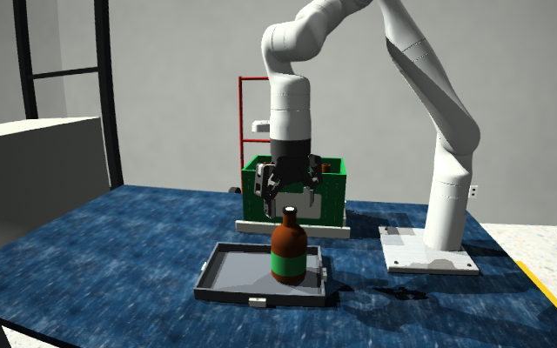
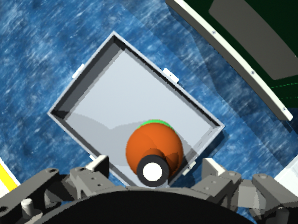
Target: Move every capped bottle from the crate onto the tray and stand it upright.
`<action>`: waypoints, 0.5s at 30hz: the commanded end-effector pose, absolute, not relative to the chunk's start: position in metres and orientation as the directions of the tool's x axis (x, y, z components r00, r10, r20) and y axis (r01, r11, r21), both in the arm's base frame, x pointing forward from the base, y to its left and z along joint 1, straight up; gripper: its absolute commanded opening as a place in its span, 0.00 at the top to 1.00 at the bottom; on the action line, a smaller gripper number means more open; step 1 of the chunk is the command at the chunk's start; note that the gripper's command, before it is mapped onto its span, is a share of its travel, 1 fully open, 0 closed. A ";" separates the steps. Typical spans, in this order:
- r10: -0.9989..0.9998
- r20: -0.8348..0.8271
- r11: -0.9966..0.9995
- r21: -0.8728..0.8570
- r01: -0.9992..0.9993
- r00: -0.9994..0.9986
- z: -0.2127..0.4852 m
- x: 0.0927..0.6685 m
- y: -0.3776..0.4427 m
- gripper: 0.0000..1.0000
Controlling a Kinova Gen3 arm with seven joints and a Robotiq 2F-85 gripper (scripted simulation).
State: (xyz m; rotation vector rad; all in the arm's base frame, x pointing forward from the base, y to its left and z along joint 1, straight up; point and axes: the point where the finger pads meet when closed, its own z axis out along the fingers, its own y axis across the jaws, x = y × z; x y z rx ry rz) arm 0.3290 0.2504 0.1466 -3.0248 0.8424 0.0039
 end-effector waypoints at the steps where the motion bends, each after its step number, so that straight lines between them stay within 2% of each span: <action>1: -0.517 -0.002 -0.856 -0.002 -0.517 0.856 0.147 0.329 0.251 0.00; 15: -0.516 0.001 -0.857 -0.002 -0.516 0.857 0.177 0.329 0.251 0.00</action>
